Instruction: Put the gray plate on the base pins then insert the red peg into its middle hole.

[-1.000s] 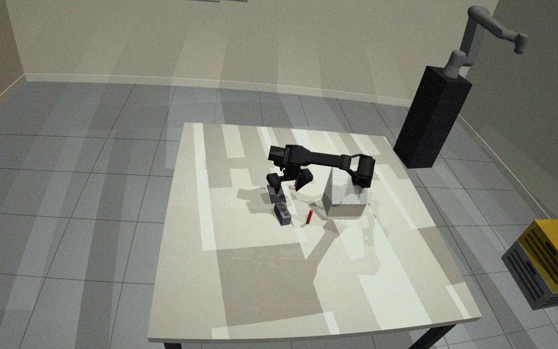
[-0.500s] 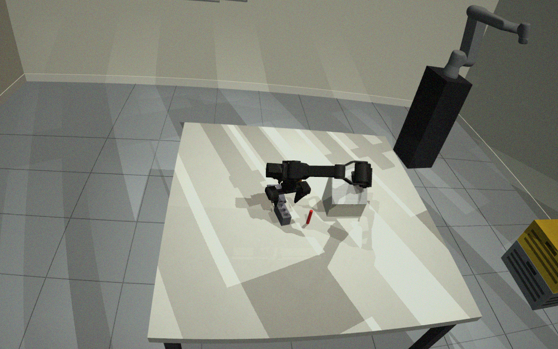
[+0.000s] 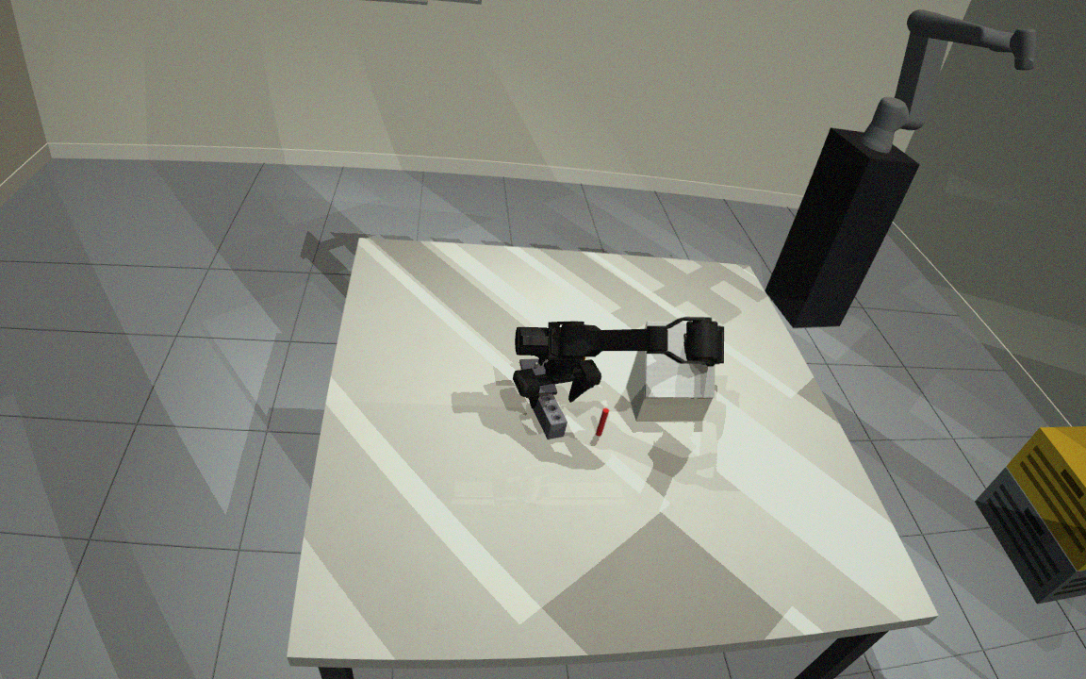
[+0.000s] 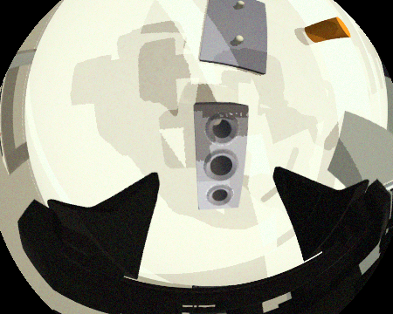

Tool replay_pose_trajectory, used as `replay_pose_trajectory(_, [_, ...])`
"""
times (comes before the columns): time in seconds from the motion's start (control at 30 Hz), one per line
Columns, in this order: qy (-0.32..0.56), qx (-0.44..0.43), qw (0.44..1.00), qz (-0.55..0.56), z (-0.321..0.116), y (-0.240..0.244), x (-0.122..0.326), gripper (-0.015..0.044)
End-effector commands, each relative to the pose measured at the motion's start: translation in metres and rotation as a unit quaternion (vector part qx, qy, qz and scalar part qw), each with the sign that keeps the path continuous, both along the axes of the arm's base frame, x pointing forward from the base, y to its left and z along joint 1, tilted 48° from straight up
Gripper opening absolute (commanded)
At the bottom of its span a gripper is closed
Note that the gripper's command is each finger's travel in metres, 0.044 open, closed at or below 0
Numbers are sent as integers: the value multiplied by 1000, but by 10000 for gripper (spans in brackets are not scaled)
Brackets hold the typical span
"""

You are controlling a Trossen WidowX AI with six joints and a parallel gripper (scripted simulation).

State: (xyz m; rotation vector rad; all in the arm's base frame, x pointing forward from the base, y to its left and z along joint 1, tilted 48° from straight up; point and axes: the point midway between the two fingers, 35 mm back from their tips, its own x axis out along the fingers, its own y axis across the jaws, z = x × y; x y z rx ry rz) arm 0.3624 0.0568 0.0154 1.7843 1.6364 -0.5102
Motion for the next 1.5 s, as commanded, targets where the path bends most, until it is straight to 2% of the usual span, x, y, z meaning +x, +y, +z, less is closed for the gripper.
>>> replay_pose_trajectory(0.0, [6,2,1000,1,-8,7,0,440])
replay_pose_trajectory(1.0, [6,3,1000,1,-38,40,4,440])
replay_pose_trajectory(1.4, [6,3,1000,1,-38,40,4,125])
replay_pose_trajectory(1.47, [6,3,1000,1,-38,40,4,112])
